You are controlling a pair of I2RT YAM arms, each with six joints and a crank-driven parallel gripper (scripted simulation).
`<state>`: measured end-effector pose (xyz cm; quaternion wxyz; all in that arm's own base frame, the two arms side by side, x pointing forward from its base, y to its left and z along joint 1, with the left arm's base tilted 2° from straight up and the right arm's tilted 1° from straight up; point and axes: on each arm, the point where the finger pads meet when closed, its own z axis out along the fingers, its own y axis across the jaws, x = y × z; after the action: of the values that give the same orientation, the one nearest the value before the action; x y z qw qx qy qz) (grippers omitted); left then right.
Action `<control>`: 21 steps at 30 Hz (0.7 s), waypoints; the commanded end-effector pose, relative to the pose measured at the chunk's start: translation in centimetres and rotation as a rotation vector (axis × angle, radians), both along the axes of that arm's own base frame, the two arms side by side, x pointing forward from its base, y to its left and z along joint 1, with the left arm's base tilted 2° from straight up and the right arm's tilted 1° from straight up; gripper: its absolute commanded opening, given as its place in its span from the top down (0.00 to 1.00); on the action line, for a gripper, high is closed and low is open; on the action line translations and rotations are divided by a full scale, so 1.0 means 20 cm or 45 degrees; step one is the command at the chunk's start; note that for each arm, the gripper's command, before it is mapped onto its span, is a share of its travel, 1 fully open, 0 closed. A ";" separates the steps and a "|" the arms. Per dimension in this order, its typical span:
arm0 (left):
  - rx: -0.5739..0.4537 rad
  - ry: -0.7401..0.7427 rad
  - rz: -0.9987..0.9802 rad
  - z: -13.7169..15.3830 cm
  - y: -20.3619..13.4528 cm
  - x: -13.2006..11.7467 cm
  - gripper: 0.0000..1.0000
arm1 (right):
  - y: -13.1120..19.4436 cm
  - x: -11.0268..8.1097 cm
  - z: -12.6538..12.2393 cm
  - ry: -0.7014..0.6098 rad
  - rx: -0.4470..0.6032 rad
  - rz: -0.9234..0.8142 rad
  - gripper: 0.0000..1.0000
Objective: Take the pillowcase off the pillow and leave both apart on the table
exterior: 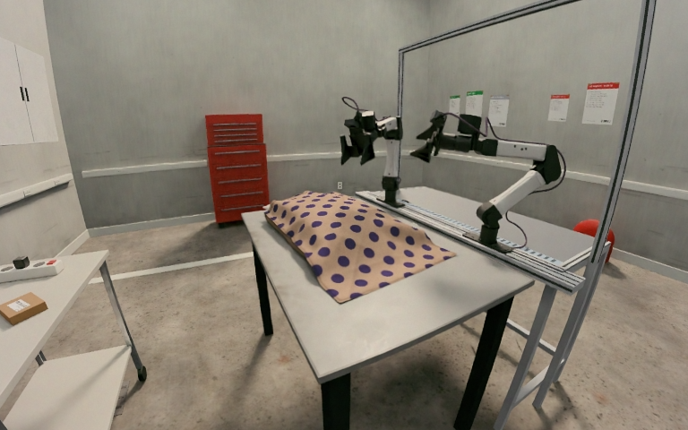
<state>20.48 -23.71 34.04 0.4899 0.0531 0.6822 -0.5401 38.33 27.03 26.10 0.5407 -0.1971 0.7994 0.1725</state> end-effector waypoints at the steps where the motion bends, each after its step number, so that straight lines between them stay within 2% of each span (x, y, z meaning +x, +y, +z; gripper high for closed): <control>1: -0.013 -0.021 0.007 0.03 0.01 0.00 0.00 | 0.00 0.00 0.04 -0.022 0.013 0.002 0.00; 17: -0.013 -0.021 0.007 0.03 0.01 0.00 0.00 | 0.00 0.00 0.04 -0.022 0.013 0.002 0.00; 18: -0.016 -0.067 0.054 0.10 0.04 0.04 0.00 | -0.06 0.01 0.10 -0.067 0.031 -0.030 0.00; 21: 0.039 -0.104 0.127 0.08 0.08 0.10 0.00 | -0.10 0.01 0.11 -0.076 0.037 -0.035 0.00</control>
<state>21.15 -23.14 33.98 0.5030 0.0503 0.6838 -0.5262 38.28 26.52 26.49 0.5457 -0.1947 0.7967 0.1719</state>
